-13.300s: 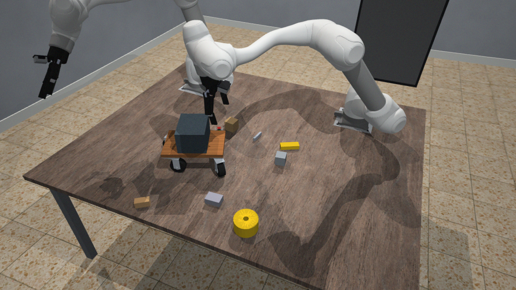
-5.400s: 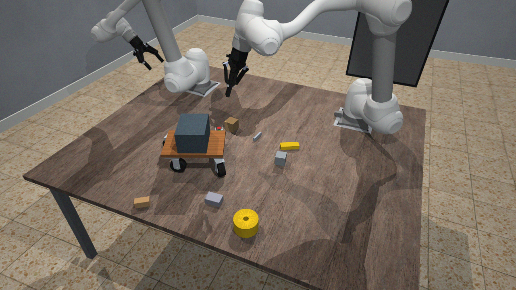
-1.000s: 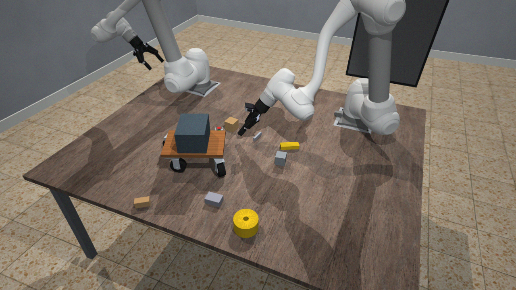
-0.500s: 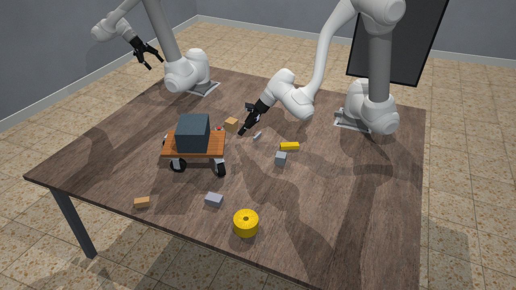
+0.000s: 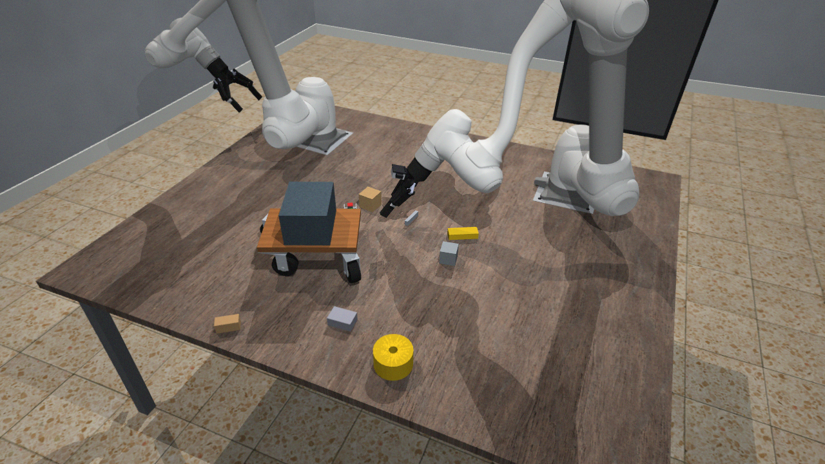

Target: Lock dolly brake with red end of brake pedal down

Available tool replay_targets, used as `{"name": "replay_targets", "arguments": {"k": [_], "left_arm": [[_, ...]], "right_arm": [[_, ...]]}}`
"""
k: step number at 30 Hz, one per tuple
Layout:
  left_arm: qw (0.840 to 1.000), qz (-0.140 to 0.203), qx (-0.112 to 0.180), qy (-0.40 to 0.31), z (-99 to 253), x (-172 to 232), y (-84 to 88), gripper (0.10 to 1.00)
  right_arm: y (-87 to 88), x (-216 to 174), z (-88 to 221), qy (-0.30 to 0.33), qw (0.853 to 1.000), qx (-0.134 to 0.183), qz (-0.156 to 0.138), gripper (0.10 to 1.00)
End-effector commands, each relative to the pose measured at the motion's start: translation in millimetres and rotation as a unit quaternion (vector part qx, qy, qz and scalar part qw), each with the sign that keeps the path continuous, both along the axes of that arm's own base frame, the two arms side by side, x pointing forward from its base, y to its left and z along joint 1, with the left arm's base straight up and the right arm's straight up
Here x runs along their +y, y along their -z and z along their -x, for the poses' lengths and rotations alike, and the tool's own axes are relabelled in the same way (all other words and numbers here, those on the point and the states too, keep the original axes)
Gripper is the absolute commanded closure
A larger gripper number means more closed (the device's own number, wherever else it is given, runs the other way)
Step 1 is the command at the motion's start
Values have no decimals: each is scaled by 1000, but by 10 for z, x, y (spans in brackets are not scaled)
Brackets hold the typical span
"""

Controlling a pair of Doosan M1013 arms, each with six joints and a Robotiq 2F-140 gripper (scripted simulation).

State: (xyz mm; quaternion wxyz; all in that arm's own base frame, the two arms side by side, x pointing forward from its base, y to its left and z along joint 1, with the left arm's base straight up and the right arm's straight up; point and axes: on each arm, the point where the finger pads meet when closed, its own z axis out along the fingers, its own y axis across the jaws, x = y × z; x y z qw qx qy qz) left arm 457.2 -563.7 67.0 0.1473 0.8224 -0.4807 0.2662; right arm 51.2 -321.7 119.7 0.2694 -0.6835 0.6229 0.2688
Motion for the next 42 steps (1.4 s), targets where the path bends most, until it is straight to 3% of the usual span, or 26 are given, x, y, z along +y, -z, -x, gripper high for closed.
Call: {"name": "replay_targets", "arguments": {"k": [1, 7, 9, 10, 11, 12, 14, 15, 17, 19, 21, 24, 26, 27, 30, 31, 33, 34, 36, 37, 39, 40, 42], "left_arm": [[1000, 1, 1, 0, 10, 2, -50, 999], [1000, 3, 1, 0, -21, 6, -402, 999], [1000, 3, 1, 0, -21, 6, -402, 999], [1000, 2, 0, 1, -2, -7, -508, 999], [1000, 2, 0, 2, 2, -10, -508, 999], [1000, 2, 0, 0, -14, 10, -699, 999], [1000, 2, 0, 1, -8, 5, -699, 999], [1000, 1, 0, 1, -2, 4, -945, 999], [1000, 1, 0, 1, -1, 3, -945, 999], [998, -24, -22, 56, -24, -103, -1065, 999], [988, -59, -50, 133, -55, -237, -1098, 999], [973, -85, -74, 199, -89, -376, -1184, 999], [973, -85, -74, 199, -89, -376, -1184, 999], [956, -108, -94, 256, -107, -446, -1232, 999], [957, -106, -92, 254, -118, -440, -1235, 999], [940, -122, -108, 299, -128, -516, -1286, 999], [940, -122, -107, 299, -138, -508, -1286, 999], [920, -138, -123, 345, -146, -584, -1340, 999], [920, -138, -123, 344, -157, -576, -1340, 999], [897, -153, -139, 391, -165, -651, -1397, 999], [897, -153, -138, 391, -176, -643, -1397, 999], [870, -168, -154, 438, -183, -715, -1456, 999], [870, -168, -154, 437, -185, -714, -1456, 999]], "right_arm": [[-12, 30, 17, -3, 1000, -2, -2, 98], [-12, 30, 17, -3, 1000, -2, -2, 98], [-12, 30, 17, -3, 1000, -2, -2, 98], [-12, 30, 17, -3, 1000, -2, -2, 98], [-12, 30, 17, -3, 1000, -2, -2, 98], [-12, 30, 17, -3, 1000, -2, -2, 98], [-12, 30, 17, -3, 1000, -2, -2, 98], [-12, 30, 17, -3, 1000, -2, -2, 98], [-12, 30, 17, -3, 1000, -2, -2, 98], [-12, 30, 17, -3, 1000, -2, -2, 98], [-12, 30, 17, -3, 1000, -2, -2, 98], [-12, 30, 17, -3, 1000, -2, -2, 98], [-12, 30, 17, -3, 1000, -2, -2, 98], [-12, 30, 17, -3, 1000, -2, -2, 98], [-12, 30, 17, -3, 1000, -2, -2, 98], [-12, 30, 17, -3, 1000, -2, -2, 98], [-12, 30, 17, -3, 1000, -2, -2, 98], [-12, 30, 17, -3, 1000, -2, -2, 98], [-12, 30, 17, -3, 1000, -2, -2, 98], [-12, 30, 17, -3, 1000, -2, -2, 98], [-12, 30, 17, -3, 1000, -2, -2, 98], [-12, 30, 17, -3, 1000, -2, -2, 98], [-12, 30, 17, -3, 1000, -2, -2, 98]]}}
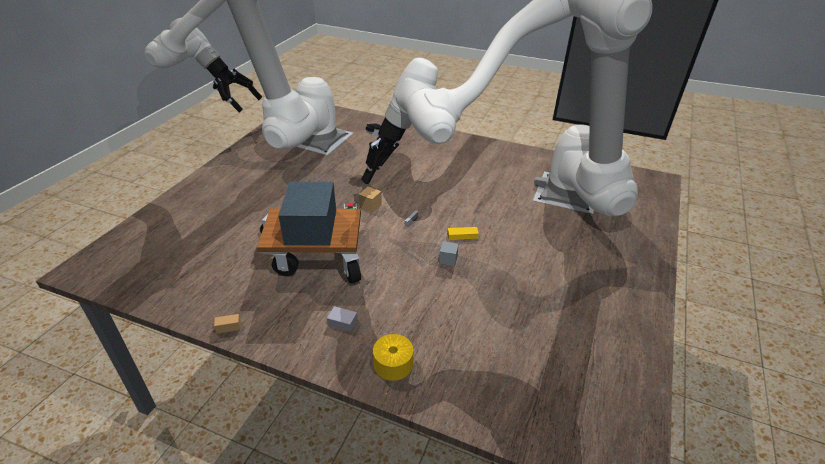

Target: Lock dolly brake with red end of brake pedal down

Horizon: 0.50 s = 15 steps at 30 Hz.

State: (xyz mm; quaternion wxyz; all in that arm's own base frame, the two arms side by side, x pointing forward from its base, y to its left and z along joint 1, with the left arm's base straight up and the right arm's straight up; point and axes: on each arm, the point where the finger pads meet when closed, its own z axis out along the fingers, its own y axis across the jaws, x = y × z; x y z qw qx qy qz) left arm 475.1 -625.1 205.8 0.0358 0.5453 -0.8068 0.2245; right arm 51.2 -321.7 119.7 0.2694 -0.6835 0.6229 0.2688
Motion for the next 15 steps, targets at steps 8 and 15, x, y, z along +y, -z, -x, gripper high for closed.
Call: {"name": "replay_targets", "arguments": {"k": [8, 15], "left_arm": [[970, -69, -54, 227, -53, -282, -259, 999], [934, -102, -81, 333, -99, -371, -393, 999]], "right_arm": [[-12, 30, 17, -3, 1000, -2, -2, 98], [-12, 30, 17, -3, 1000, -2, -2, 98]]}}
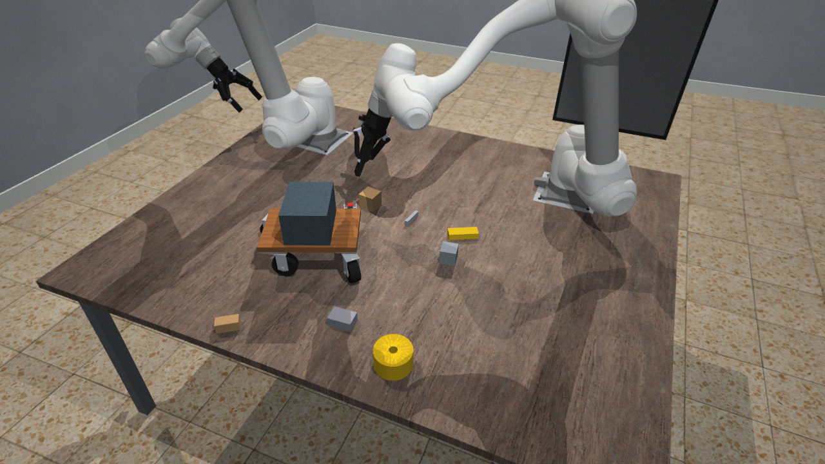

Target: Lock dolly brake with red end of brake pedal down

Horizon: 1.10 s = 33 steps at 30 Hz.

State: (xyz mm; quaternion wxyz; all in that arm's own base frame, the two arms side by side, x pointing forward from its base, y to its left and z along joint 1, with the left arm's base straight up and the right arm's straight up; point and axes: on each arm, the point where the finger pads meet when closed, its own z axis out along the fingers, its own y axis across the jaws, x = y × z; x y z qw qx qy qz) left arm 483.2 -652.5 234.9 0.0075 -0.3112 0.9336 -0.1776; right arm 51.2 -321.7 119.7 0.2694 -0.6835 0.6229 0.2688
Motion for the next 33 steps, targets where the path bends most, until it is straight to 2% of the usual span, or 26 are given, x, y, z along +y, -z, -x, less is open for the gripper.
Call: {"name": "replay_targets", "arguments": {"k": [1, 3, 4, 6, 8, 9, 11, 12, 14, 15, 16, 17, 20, 21, 22, 23, 24, 25, 26, 27, 28, 29, 30, 31, 32, 33], "left_arm": [[996, -22, -12, 86, -13, -101, -103, 999], [996, -22, -12, 86, -13, -101, -103, 999], [989, -40, -26, 142, -38, -137, -169, 999], [978, -55, -37, 196, -53, -177, -239, 999], [979, -54, -36, 195, -51, -178, -240, 999], [965, -69, -46, 248, -69, -211, -309, 999], [965, -68, -45, 247, -69, -211, -309, 999], [949, -82, -55, 298, -85, -240, -378, 999], [950, -82, -54, 298, -87, -239, -378, 999], [932, -94, -62, 346, -100, -266, -446, 999], [932, -94, -62, 346, -100, -266, -446, 999], [912, -104, -68, 391, -113, -289, -514, 999], [912, -104, -68, 391, -113, -289, -514, 999], [891, -114, -73, 434, -126, -308, -580, 999], [891, -114, -73, 434, -126, -308, -580, 999], [869, -122, -77, 474, -137, -324, -643, 999], [869, -122, -77, 474, -137, -324, -643, 999], [846, -129, -80, 511, -147, -337, -704, 999], [846, -129, -80, 511, -147, -337, -704, 999], [824, -135, -82, 544, -156, -348, -763, 999], [824, -135, -82, 544, -156, -348, -763, 999], [801, -140, -84, 575, -164, -356, -818, 999], [801, -140, -84, 575, -164, -356, -818, 999], [780, -145, -85, 603, -170, -363, -869, 999], [780, -145, -85, 603, -170, -363, -869, 999], [759, -148, -86, 628, -176, -368, -917, 999]], "right_arm": [[-12, 30, 17, -3, 1000, -2, -2, 98], [-12, 30, 17, -3, 1000, -2, -2, 98], [-12, 30, 17, -3, 1000, -2, -2, 98], [-12, 30, 17, -3, 1000, -2, -2, 98], [-12, 30, 17, -3, 1000, -2, -2, 98], [-12, 30, 17, -3, 1000, -2, -2, 98], [-12, 30, 17, -3, 1000, -2, -2, 98], [-12, 30, 17, -3, 1000, -2, -2, 98], [-12, 30, 17, -3, 1000, -2, -2, 98], [-12, 30, 17, -3, 1000, -2, -2, 98], [-12, 30, 17, -3, 1000, -2, -2, 98], [-12, 30, 17, -3, 1000, -2, -2, 98], [-12, 30, 17, -3, 1000, -2, -2, 98], [-12, 30, 17, -3, 1000, -2, -2, 98], [-12, 30, 17, -3, 1000, -2, -2, 98], [-12, 30, 17, -3, 1000, -2, -2, 98], [-12, 30, 17, -3, 1000, -2, -2, 98], [-12, 30, 17, -3, 1000, -2, -2, 98], [-12, 30, 17, -3, 1000, -2, -2, 98], [-12, 30, 17, -3, 1000, -2, -2, 98], [-12, 30, 17, -3, 1000, -2, -2, 98], [-12, 30, 17, -3, 1000, -2, -2, 98], [-12, 30, 17, -3, 1000, -2, -2, 98], [-12, 30, 17, -3, 1000, -2, -2, 98], [-12, 30, 17, -3, 1000, -2, -2, 98], [-12, 30, 17, -3, 1000, -2, -2, 98]]}}
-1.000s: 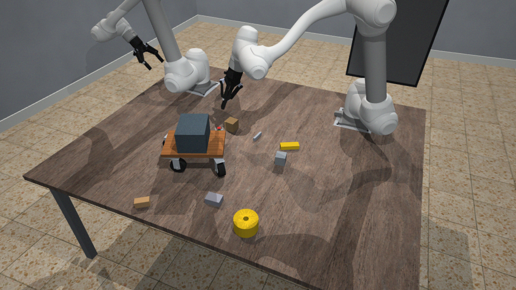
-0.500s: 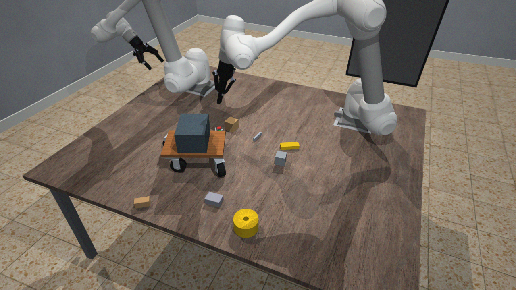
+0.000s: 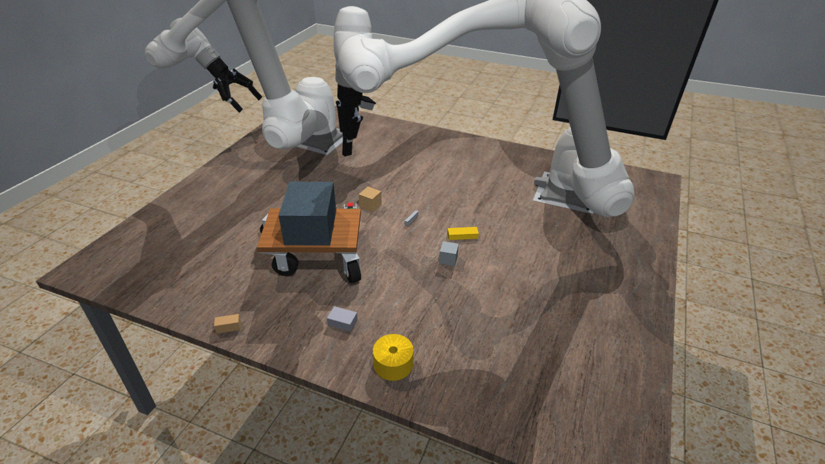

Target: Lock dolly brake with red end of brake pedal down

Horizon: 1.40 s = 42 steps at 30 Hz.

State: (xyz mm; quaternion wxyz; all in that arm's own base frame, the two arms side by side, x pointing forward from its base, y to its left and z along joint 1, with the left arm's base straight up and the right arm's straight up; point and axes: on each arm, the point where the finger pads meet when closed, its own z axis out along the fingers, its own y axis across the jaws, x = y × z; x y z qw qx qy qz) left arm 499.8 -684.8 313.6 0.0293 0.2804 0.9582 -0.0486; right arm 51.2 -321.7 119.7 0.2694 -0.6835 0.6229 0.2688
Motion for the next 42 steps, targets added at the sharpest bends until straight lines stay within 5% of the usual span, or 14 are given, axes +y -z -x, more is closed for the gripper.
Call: {"name": "replay_targets", "arguments": {"k": [1, 12, 31, 36, 42], "left_arm": [[996, -23, -2, 90, -10, -44, -131, 999], [969, -56, -1, 242, -31, -55, -370, 999], [966, -57, -2, 251, -33, -55, -393, 999], [967, -58, -1, 250, -31, -56, -102, 999], [967, -58, -1, 249, -26, -49, 44, 999]], "right_arm": [[-12, 30, 17, -3, 1000, -2, -2, 98], [-12, 30, 17, -3, 1000, -2, -2, 98], [-12, 30, 17, -3, 1000, -2, -2, 98], [-12, 30, 17, -3, 1000, -2, -2, 98], [-12, 30, 17, -3, 1000, -2, -2, 98]]}}
